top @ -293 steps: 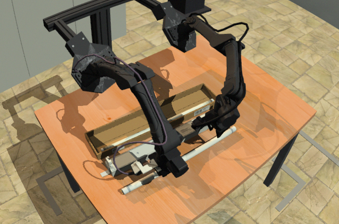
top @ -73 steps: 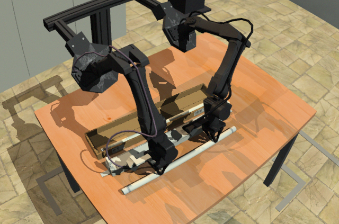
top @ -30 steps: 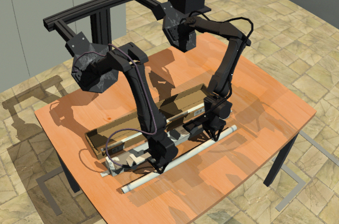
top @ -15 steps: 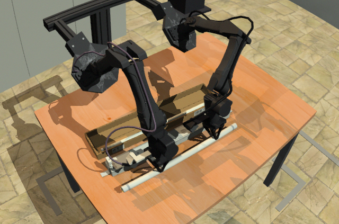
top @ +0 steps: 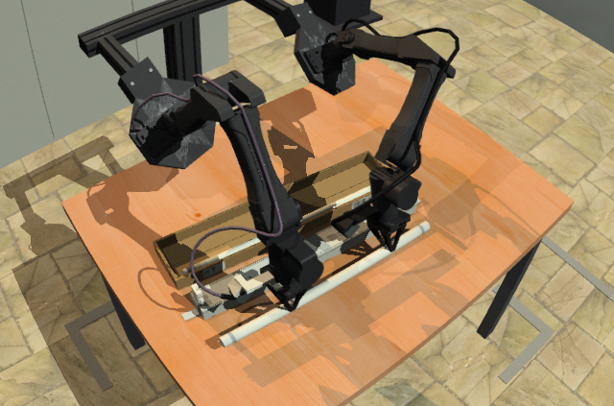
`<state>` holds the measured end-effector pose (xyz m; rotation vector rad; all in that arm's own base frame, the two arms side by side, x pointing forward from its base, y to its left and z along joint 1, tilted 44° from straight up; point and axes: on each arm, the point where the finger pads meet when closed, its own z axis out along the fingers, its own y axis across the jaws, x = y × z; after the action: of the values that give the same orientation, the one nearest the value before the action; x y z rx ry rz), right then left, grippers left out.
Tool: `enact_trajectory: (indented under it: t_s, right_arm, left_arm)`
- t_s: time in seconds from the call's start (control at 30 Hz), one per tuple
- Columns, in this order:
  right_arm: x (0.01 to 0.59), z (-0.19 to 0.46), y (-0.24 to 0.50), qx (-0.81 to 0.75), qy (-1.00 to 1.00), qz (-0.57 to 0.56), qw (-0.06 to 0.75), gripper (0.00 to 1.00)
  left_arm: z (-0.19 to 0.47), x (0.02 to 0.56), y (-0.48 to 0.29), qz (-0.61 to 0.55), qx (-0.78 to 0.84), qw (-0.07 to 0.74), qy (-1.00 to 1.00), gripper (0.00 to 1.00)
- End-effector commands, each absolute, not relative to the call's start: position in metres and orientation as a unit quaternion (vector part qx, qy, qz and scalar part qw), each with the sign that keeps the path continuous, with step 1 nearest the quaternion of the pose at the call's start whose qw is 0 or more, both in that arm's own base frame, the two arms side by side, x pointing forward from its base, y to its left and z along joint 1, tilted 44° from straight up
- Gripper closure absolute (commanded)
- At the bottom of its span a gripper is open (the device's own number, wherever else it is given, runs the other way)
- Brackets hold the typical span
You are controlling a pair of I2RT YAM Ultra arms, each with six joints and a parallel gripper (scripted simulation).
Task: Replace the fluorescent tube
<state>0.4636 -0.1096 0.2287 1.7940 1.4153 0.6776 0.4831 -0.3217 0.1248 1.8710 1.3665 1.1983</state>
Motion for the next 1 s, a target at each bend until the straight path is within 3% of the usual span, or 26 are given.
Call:
enact_trajectory:
  t_s: [0.0, 0.97]
  right_arm:
    - [0.465, 0.236, -0.114, 0.703, 0.546, 0.258, 0.377, 0.89]
    - [0.465, 0.232, -0.107, 0.724, 0.566, 0.23, 0.321, 0.89]
  left_arm:
    - [0.143, 0.475, -0.343, 0.435, 0.692, 0.288, 0.499, 0.89]
    - [0.127, 0.478, -0.336, 0.397, 0.715, 0.228, 0.529, 0.89]
